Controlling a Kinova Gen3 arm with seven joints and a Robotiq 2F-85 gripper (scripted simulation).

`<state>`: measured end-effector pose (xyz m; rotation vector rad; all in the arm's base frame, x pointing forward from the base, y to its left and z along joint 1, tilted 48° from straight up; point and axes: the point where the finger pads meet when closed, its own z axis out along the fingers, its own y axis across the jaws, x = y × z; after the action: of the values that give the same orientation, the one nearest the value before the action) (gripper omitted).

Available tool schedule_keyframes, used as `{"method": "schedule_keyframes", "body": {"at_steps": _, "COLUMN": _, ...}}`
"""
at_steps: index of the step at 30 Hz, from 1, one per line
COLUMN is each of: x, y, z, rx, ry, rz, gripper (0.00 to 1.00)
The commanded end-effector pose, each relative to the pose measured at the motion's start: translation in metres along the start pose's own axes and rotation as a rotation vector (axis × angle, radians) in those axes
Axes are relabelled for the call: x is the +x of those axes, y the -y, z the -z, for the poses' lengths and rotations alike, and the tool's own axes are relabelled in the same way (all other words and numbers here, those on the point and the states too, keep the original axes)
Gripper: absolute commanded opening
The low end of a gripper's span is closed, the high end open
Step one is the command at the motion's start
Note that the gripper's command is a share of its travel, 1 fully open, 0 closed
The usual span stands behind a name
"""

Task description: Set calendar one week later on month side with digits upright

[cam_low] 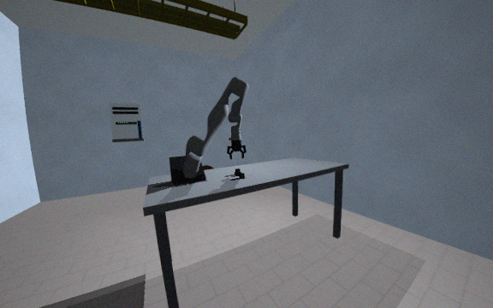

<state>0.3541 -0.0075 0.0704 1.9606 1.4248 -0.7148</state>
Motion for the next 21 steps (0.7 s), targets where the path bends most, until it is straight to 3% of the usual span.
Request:
{"method": "schedule_keyframes", "body": {"at_steps": 1, "x": -0.001, "y": 0.000, "z": 0.000, "rx": 0.002, "ry": -0.001, "rz": 0.017, "gripper": 1.00}}
{"method": "schedule_keyframes", "body": {"at_steps": 21, "x": -0.013, "y": 0.005, "z": -0.004, "rx": 0.020, "ry": -0.002, "rz": 0.332, "gripper": 1.00}}
